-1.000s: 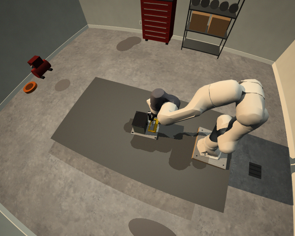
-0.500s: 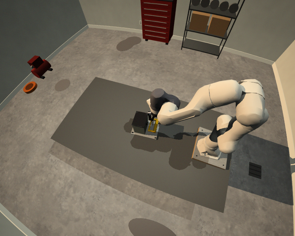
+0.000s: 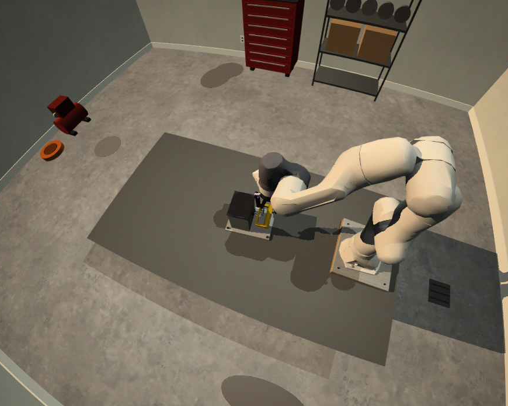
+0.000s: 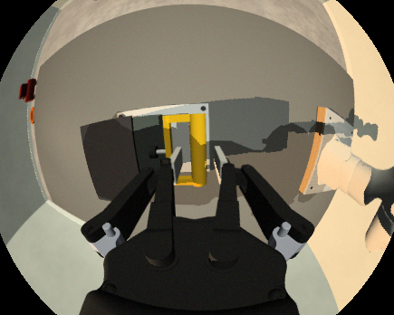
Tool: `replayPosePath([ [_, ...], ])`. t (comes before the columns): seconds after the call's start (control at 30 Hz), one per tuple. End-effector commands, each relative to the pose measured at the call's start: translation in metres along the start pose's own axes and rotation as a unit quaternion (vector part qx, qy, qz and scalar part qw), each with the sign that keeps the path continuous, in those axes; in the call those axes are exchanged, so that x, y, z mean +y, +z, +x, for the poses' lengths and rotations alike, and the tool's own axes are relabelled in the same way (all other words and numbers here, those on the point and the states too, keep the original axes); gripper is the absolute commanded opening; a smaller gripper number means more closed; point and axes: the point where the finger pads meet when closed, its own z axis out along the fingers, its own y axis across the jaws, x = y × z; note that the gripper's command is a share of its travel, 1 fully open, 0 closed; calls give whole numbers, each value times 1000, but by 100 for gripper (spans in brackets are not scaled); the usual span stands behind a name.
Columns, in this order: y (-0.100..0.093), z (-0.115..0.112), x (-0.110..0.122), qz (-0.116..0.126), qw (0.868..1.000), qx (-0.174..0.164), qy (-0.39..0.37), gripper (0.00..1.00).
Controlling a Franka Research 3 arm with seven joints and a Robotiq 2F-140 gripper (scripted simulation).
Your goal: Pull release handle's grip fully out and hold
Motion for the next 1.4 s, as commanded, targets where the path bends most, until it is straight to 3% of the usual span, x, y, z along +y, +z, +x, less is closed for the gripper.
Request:
replayPosePath([
  [0.0, 3, -2, 0, 0, 1000, -1, -1, 33],
  [1.37, 53, -2, 0, 0, 1000, -1, -1, 33],
])
